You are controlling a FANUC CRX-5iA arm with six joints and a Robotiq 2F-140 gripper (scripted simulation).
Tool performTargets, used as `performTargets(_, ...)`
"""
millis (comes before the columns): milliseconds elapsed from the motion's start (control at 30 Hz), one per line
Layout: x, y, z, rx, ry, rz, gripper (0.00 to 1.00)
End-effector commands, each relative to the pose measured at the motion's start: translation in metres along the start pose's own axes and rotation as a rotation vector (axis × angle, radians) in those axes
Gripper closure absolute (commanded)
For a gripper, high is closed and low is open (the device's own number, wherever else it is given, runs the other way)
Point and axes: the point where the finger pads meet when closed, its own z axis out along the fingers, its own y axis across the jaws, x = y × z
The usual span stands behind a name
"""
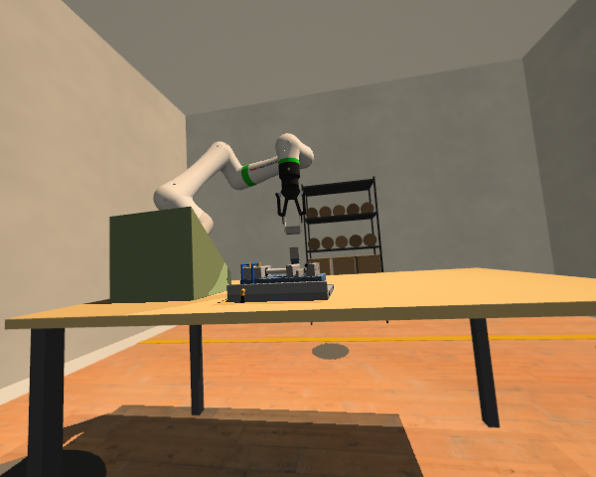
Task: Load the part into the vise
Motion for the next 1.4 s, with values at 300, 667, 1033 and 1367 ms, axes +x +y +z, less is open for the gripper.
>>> performTargets(300, 0.001, 0.000, -0.001, 0.000, 0.000, 0.004, 1.00)
performTargets(667, 0.007, -0.003, -0.001, 0.000, 0.001, 0.052, 1.00)
performTargets(1033, 0.024, -0.009, -0.003, 0.001, 0.002, 0.180, 1.00)
performTargets(1367, 0.058, -0.020, -0.006, 0.001, 0.005, 0.422, 1.00)
